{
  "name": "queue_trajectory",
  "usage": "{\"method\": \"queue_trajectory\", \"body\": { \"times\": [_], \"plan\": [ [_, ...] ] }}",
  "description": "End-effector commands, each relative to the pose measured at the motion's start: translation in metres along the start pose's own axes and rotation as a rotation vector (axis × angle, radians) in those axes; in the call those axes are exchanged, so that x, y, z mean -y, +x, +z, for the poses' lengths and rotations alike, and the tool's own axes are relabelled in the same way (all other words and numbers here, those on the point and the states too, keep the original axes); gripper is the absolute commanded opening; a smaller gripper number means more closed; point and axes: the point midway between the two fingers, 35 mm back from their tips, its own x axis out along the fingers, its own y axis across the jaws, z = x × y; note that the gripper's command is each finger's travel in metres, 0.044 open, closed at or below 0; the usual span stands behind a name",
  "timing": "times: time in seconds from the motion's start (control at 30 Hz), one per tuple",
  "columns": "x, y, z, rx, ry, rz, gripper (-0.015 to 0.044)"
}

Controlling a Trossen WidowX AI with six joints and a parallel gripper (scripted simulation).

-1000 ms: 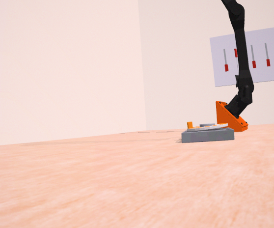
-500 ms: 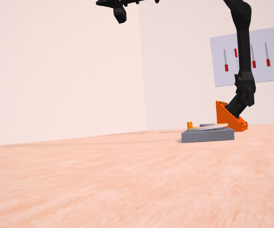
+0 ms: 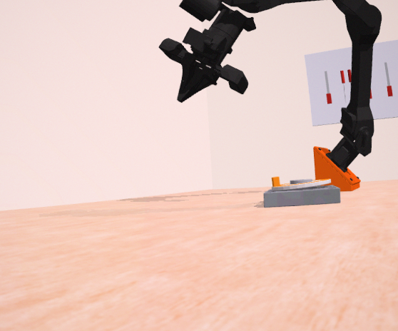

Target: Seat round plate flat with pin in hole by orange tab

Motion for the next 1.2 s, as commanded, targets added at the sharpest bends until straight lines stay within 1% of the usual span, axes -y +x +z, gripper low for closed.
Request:
{"method": "queue_trajectory", "body": {
  "times": [0.0,0.1,0.13,0.2,0.23,0.5,0.83,1.17],
  "plan": [
    [-0.078,0.011,-0.007,-0.071,0.065,0.257,0.0],
    [-0.135,0.011,-0.016,-0.148,0.131,0.445,0.0],
    [-0.141,0.011,-0.016,-0.157,0.138,0.463,0.0],
    [-0.173,0.007,-0.02,-0.21,0.187,0.567,0.0],
    [-0.178,0.006,-0.021,-0.22,0.196,0.584,0.0],
    [-0.178,0.007,-0.019,-0.22,0.196,0.584,0.0],
    [-0.205,0.044,-0.025,-0.219,0.195,0.585,0.0],
    [-0.207,0.045,-0.018,-0.219,0.195,0.585,0.0]
  ]
}}
